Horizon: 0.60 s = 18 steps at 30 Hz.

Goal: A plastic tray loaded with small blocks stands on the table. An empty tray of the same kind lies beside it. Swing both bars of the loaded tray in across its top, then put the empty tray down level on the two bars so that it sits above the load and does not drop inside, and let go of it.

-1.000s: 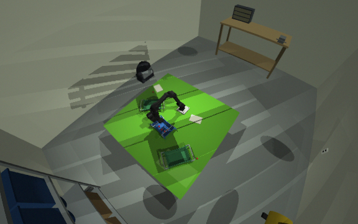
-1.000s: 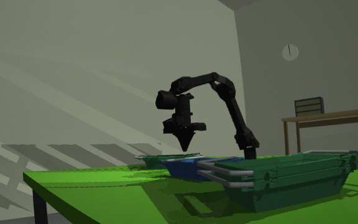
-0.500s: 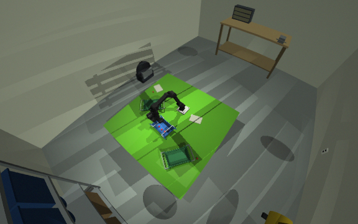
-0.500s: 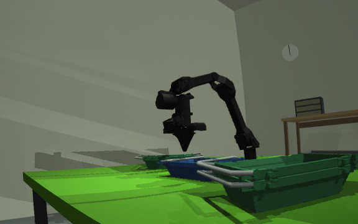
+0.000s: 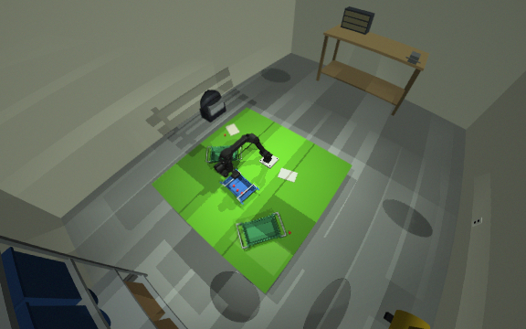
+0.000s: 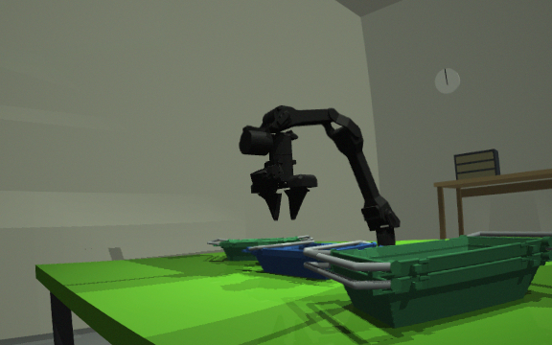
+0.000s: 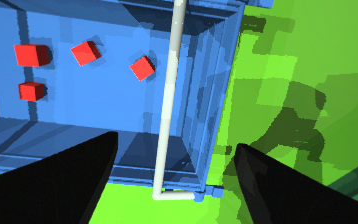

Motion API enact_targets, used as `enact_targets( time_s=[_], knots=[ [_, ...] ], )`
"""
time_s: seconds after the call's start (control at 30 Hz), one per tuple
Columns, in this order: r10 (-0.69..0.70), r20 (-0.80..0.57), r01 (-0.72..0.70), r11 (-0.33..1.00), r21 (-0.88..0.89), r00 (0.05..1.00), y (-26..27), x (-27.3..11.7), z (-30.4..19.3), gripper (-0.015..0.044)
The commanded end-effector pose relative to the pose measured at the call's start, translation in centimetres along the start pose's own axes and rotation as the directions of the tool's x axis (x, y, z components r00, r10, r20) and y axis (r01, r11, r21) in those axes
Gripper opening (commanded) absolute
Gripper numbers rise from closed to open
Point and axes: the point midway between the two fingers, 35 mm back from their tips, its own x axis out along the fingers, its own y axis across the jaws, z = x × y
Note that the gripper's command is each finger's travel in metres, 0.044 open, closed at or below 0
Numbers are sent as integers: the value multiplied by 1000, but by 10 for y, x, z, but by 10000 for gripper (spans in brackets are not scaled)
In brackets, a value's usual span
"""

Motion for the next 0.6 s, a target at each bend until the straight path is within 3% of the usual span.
enact_targets(
  time_s=[0.0, 0.03, 0.07, 0.1, 0.3, 0.57],
  knots=[
    [-4, 30, 4, 1000, 0, 1000, 0, -46, -2, 420],
    [-4, 32, 4, 1000, -1, 999, 0, -51, -3, 440],
    [-1, 12, 1, 1000, 7, 1000, -3, -18, 0, 440],
    [-1, 12, 1, 999, 35, 1000, -11, -17, 0, 440],
    [-9, 12, 4, 943, 333, 1000, -102, 2, -21, 440],
    [-23, -1, 18, 761, 648, 1000, -203, 24, -78, 440]
  ],
)
